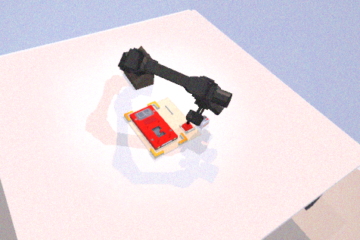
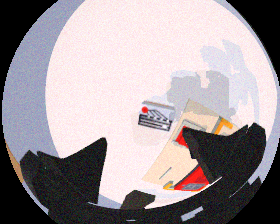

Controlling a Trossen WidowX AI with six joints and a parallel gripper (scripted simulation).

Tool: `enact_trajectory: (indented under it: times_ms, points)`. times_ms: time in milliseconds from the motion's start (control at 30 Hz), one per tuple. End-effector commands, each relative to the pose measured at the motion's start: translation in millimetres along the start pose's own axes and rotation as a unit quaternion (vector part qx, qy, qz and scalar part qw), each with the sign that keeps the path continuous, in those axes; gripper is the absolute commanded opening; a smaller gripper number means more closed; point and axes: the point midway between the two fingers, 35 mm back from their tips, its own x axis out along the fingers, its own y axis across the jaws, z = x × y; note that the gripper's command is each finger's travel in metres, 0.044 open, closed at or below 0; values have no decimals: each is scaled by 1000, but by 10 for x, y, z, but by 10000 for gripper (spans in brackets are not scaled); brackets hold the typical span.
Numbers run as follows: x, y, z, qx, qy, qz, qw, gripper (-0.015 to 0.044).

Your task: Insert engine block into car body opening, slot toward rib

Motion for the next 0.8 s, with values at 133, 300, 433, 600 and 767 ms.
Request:
enact_trajectory:
  times_ms: [133, 300, 433, 600, 767]
  points:
    - [-54, 31, 23, -123, 6, -30, 992, 440]
    - [-85, 50, 27, -205, 14, -49, 977, 440]
    - [-111, 65, 30, -270, 22, -63, 961, 440]
    - [-145, 85, 35, -349, 35, -80, 933, 440]
    - [-182, 105, 41, -425, 50, -96, 899, 440]
